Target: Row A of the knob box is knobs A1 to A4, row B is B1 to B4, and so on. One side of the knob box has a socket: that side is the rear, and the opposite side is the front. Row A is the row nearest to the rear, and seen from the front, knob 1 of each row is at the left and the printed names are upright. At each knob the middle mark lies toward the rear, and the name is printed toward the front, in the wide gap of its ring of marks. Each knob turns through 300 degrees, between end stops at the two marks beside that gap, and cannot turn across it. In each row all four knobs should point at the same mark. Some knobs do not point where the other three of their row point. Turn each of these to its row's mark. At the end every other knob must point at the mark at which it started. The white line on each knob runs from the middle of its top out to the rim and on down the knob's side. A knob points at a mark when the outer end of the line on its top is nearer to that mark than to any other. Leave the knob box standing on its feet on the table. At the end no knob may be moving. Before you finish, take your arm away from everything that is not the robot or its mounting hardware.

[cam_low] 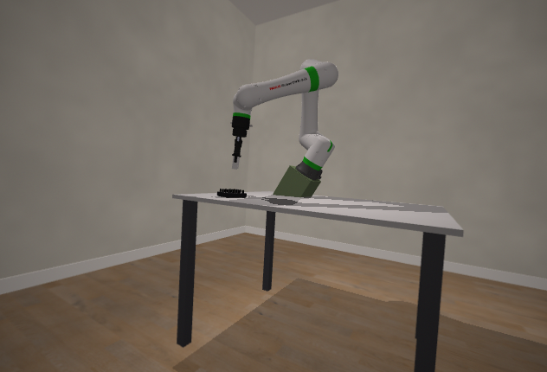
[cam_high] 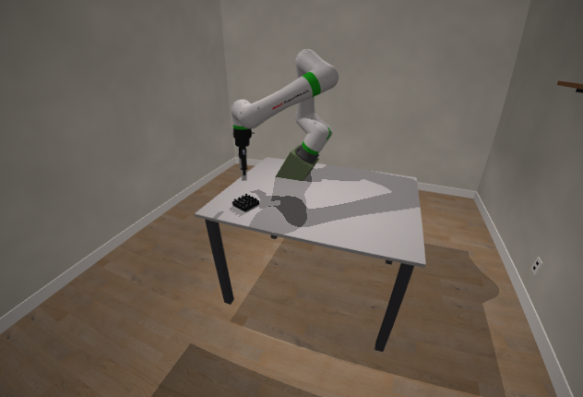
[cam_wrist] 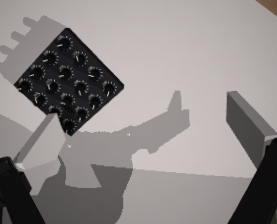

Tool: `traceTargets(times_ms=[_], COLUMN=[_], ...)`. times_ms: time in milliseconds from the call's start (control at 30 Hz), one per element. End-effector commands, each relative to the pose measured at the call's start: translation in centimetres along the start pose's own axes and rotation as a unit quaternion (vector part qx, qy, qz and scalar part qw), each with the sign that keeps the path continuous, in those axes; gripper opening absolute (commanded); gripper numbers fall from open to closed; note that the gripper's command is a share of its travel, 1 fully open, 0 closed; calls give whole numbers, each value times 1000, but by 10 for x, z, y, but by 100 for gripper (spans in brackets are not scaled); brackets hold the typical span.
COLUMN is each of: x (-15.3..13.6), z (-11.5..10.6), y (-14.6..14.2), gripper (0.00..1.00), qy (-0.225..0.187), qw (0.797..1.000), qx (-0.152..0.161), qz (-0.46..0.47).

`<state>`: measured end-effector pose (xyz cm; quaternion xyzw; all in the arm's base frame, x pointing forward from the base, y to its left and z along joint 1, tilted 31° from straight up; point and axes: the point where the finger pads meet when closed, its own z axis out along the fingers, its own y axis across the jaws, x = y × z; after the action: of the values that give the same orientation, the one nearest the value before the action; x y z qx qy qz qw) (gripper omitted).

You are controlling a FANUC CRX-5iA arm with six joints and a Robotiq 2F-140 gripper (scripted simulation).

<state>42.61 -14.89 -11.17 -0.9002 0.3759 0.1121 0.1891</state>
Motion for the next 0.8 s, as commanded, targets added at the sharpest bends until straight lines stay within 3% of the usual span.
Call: traceTargets(times_ms=[0, 467, 767], x=[0, -5, -10], z=[10, 31, 48], y=[-18, -56, -84], gripper=[100, 100, 100], qy=[-8, -18, -23], qw=[997, 971, 936], qx=[10, 27, 41], qz=[-77, -237, -350])
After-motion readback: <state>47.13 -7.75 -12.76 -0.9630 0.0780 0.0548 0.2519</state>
